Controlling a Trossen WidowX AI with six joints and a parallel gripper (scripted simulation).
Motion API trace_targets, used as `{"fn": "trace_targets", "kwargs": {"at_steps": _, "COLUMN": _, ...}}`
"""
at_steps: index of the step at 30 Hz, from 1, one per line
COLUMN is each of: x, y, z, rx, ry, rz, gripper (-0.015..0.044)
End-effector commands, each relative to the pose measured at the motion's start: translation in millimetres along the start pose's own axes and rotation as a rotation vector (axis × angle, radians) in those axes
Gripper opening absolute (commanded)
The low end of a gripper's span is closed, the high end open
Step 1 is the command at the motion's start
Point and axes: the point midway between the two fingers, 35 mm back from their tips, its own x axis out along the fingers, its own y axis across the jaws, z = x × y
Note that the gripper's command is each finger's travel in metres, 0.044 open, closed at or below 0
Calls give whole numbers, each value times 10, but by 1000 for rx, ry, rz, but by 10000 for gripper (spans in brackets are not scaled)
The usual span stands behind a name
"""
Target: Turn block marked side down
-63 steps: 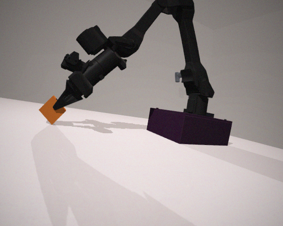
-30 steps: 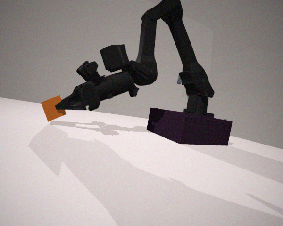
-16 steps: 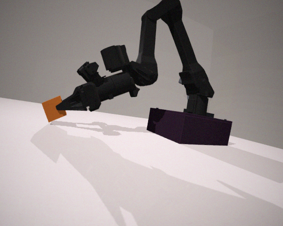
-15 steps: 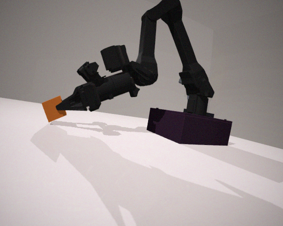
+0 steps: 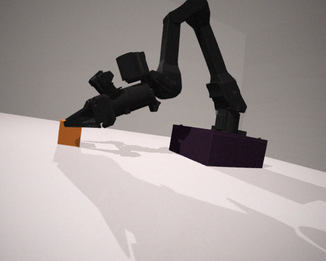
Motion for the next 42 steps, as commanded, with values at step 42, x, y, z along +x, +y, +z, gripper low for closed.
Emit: {"fn": "trace_targets", "kwargs": {"at_steps": 42, "x": -289, "y": -8, "z": 572, "rx": -2, "ry": 421, "rz": -1, "gripper": 440}}
